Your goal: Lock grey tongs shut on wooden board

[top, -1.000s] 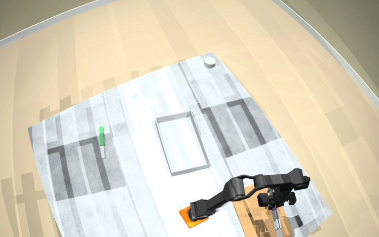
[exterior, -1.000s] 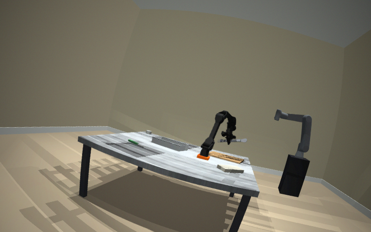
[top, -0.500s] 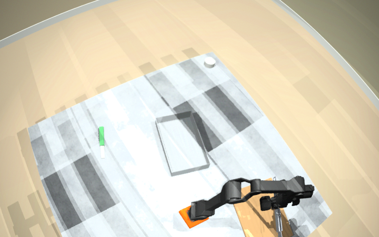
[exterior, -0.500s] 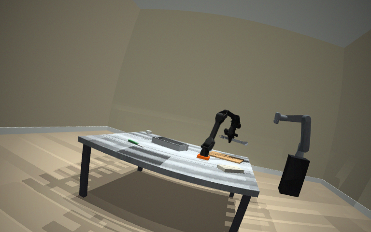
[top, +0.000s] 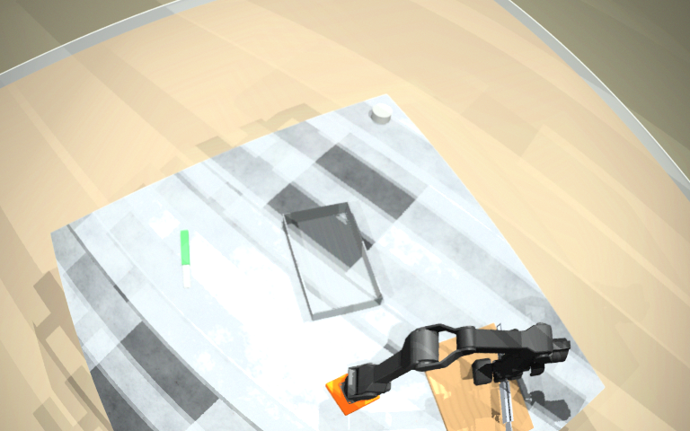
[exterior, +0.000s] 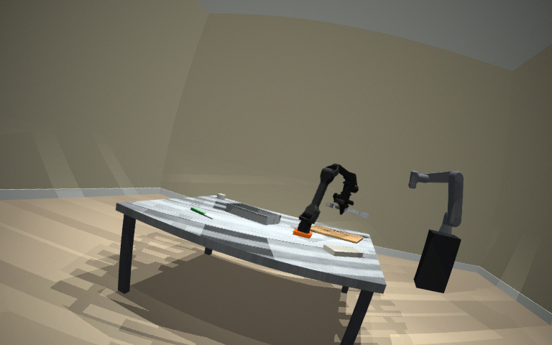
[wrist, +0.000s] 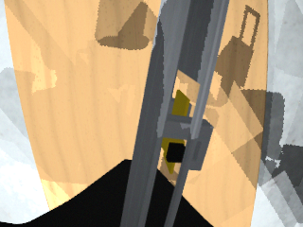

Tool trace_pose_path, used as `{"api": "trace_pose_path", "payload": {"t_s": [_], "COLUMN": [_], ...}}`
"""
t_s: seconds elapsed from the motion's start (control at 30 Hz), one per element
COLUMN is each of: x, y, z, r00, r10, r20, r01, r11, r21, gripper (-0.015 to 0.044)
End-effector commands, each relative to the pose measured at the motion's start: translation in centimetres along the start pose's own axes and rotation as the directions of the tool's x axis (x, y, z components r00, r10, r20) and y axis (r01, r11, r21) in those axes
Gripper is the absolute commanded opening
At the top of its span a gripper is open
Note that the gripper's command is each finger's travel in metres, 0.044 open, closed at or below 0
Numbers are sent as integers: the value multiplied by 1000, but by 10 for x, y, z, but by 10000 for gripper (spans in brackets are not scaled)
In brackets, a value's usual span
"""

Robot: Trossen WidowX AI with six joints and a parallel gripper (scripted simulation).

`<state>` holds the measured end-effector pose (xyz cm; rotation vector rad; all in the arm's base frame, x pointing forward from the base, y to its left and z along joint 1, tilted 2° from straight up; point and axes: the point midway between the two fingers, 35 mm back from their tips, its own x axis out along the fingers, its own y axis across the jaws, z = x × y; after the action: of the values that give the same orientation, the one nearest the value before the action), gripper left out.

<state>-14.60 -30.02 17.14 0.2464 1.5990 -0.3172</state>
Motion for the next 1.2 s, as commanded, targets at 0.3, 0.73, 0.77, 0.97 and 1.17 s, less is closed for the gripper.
{"api": "trace_pose_path", "payload": {"t_s": [0.3,0.73,0.77,0.97,1.17], "x": [21,42,44,54,64], "y": [-3,-4,-4,-3,-3], "z": [0,0,0,0,0], "r00": [1000,1000,1000,1000,1000], "r10": [-3,-3,-3,-3,-3], "r20": [2,2,2,2,2], "r01": [3,3,3,3,3], "r11": [1000,1000,1000,1000,1000], "r21": [-3,-3,-3,-3,-3], "gripper": [-150,-150,-150,-150,-150]}}
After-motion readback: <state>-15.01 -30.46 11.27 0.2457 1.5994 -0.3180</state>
